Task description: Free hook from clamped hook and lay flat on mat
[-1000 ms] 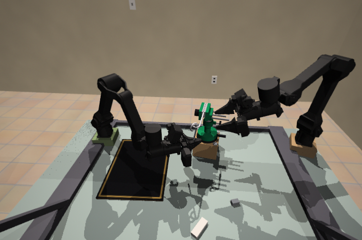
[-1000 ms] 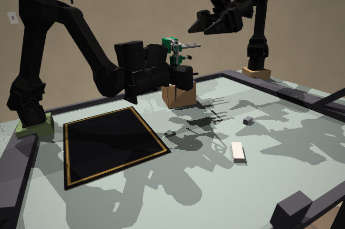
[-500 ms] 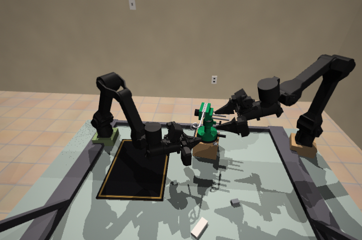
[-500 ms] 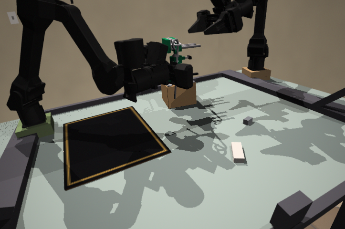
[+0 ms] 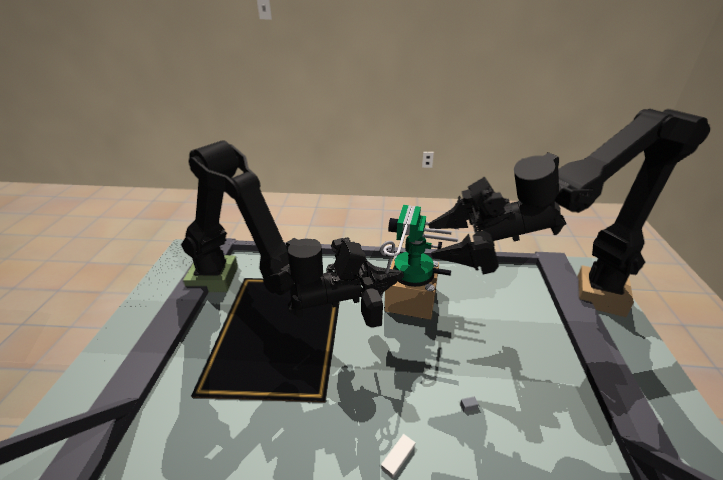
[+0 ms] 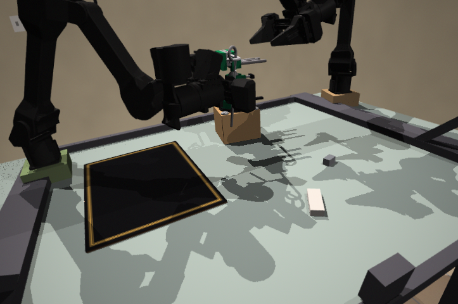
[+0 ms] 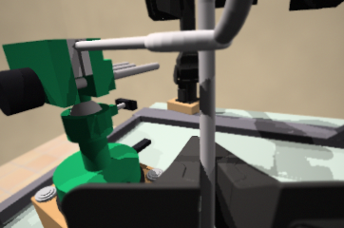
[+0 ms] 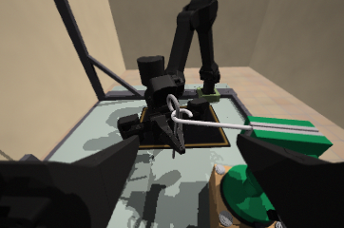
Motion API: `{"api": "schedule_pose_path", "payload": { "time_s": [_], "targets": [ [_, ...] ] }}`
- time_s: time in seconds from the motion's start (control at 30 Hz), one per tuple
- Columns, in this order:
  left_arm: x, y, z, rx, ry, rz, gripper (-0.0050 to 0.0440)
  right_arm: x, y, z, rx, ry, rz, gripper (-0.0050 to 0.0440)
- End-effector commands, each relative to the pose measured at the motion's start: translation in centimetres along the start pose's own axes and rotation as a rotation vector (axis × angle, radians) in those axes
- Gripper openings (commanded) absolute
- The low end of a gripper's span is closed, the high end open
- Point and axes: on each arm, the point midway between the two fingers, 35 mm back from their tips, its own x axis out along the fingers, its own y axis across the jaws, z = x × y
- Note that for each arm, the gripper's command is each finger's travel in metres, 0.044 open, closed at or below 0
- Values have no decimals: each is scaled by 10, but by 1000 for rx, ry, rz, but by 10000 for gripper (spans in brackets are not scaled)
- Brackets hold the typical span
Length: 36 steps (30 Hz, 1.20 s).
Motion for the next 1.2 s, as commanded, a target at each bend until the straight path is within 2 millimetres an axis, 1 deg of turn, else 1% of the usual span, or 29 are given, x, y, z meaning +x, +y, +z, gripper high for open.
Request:
{"api": "schedule_pose_path", "payload": {
  "time_s": [0.0, 0.5, 0.73, 1.17],
  "targets": [
    [-1, -3, 24, -43, -28, -11, 0, -4, 0, 9, 15, -21, 3, 440],
    [1, -1, 25, -43, -28, -11, 0, -4, 0, 9, 15, -21, 3, 440],
    [5, 4, 25, -43, -29, -11, 0, -4, 0, 9, 15, -21, 3, 440],
    [12, 5, 25, -43, -29, -11, 0, -4, 0, 9, 15, -21, 3, 440]
  ]
}}
